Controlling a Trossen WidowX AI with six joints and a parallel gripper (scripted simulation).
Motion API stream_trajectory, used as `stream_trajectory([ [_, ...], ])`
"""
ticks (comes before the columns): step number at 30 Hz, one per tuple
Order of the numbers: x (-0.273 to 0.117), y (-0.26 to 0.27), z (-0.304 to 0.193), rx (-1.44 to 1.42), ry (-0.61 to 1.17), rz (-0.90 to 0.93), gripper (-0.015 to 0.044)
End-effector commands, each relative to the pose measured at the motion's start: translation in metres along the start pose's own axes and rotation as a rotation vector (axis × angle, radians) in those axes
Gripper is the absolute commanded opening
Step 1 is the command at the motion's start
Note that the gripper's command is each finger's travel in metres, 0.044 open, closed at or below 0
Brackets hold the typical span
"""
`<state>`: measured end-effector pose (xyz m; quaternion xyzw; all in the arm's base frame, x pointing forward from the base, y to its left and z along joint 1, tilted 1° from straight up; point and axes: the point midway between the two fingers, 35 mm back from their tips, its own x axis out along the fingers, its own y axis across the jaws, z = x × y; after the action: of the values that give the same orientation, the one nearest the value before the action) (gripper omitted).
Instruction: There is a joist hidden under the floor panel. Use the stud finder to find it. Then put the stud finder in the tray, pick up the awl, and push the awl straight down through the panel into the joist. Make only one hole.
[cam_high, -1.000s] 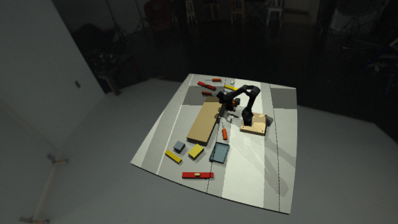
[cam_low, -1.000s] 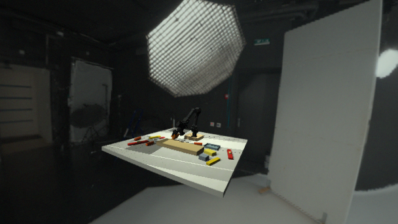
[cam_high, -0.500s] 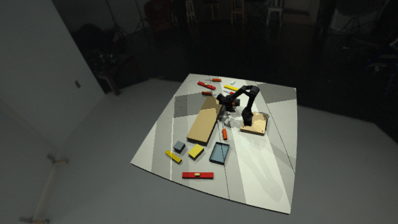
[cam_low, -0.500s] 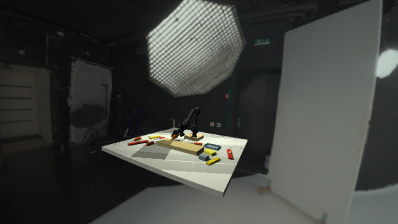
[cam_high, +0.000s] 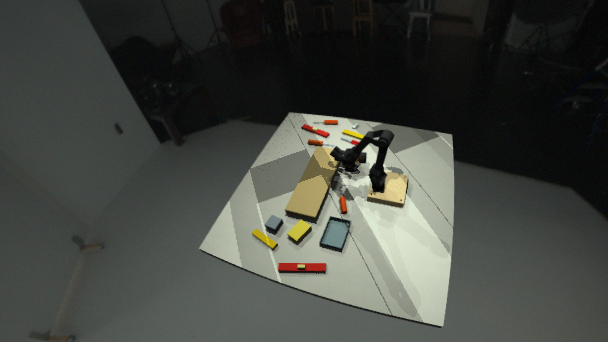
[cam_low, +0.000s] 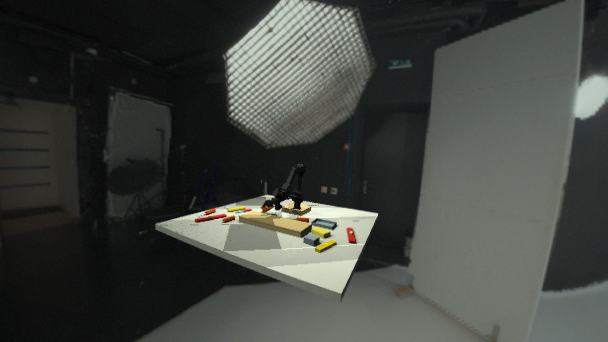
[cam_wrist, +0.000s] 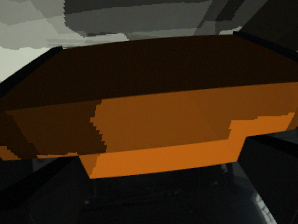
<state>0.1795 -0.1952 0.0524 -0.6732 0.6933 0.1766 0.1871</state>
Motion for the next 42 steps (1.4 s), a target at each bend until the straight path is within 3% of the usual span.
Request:
stream_trajectory([
  [1, 0.0, 0.002, 0.001, -0.002, 0.04, 0.007, 0.0],
  [12, -0.004, 0.0, -0.021, -0.004, 0.092, -0.006, 0.0],
  [42, 0.005, -0.001, -0.001, -0.011, 0.081, -0.006, 0.0],
])
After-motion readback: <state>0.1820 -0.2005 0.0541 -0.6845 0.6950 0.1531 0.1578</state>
